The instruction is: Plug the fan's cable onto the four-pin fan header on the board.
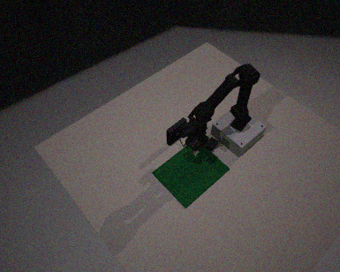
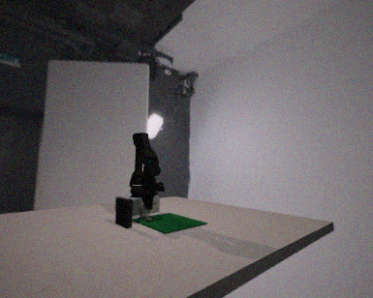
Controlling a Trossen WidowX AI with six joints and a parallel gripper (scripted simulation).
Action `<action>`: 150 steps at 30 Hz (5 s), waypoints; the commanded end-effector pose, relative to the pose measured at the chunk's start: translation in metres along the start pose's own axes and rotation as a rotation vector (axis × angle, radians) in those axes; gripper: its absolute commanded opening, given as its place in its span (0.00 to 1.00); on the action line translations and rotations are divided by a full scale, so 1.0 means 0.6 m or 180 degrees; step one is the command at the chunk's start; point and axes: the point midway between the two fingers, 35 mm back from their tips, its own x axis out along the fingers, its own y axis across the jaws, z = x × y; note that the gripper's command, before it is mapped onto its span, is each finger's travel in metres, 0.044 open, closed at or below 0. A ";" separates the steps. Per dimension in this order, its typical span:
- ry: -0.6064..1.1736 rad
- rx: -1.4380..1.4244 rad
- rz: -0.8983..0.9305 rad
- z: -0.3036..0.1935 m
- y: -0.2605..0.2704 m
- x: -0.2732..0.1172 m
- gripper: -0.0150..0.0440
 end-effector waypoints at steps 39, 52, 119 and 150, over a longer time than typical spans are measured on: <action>0.0016 -0.0022 0.0014 -0.011 0.004 0.038 0.25; 0.0014 -0.0037 0.0014 -0.002 0.000 0.038 0.25; 0.0015 -0.0035 0.0014 -0.003 0.000 0.039 0.25; 0.0016 -0.0035 0.0014 -0.013 0.005 0.038 0.25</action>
